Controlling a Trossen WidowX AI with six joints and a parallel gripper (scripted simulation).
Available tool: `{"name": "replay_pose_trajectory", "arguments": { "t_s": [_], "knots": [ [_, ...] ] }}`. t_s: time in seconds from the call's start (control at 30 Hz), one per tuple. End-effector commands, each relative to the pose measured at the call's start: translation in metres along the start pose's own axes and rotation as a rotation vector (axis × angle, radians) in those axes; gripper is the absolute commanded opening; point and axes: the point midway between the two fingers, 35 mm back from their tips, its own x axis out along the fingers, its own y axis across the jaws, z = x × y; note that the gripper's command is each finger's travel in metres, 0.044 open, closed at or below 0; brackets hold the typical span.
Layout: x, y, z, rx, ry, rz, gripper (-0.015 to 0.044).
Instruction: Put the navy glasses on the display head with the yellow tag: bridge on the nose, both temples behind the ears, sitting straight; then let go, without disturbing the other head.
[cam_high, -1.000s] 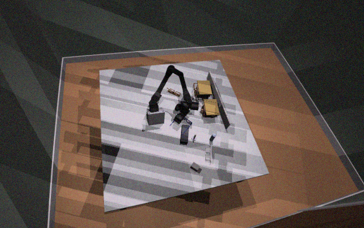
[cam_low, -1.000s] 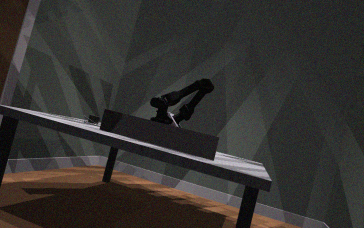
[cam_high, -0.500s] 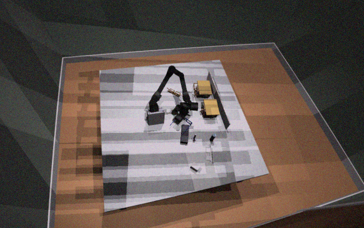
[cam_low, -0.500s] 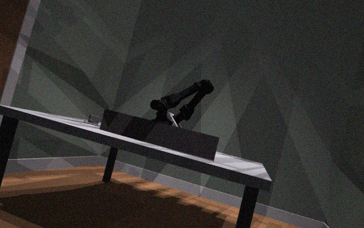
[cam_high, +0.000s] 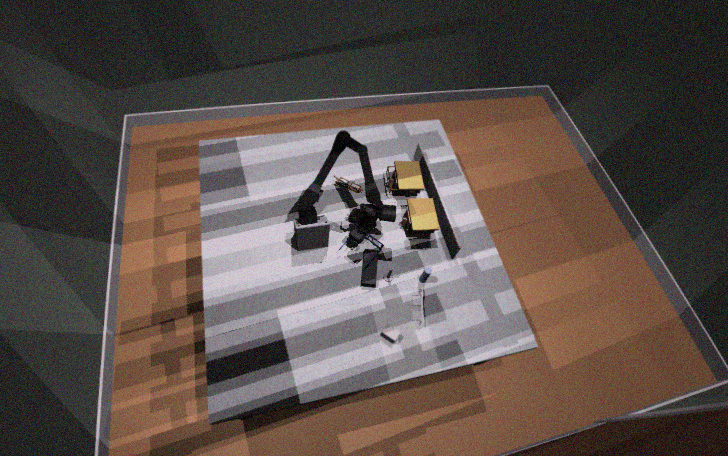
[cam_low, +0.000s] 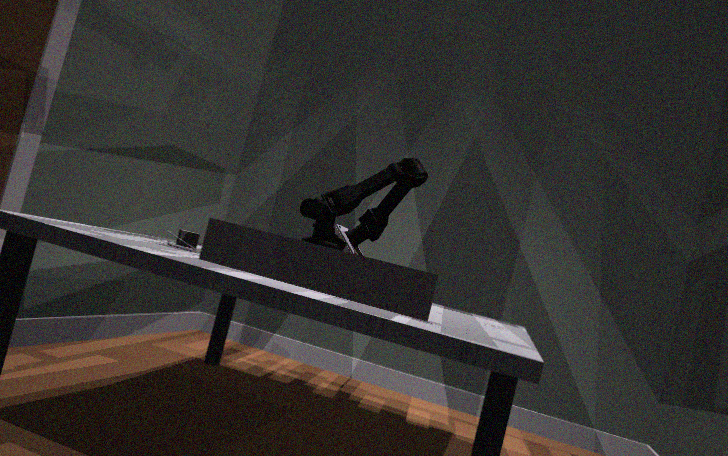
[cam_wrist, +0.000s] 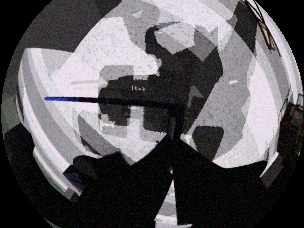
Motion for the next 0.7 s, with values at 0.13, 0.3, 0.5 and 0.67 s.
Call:
{"name": "replay_pose_trajectory", "arguments": {
  "t_s": [0.13,0.3,0.5,0.67],
  "knots": [
    [-0.045,-0.002,-0.006,-0.006,0.019,-0.003,0.0000],
    [-0.077,0.000,-0.003,-0.004,0.015,-0.004,0.0000],
    [-0.093,0.003,0.003,-0.003,0.011,-0.006,0.0000],
    [-0.093,0.001,0.005,0.039,0.016,0.007,0.0000]
  ]
}}
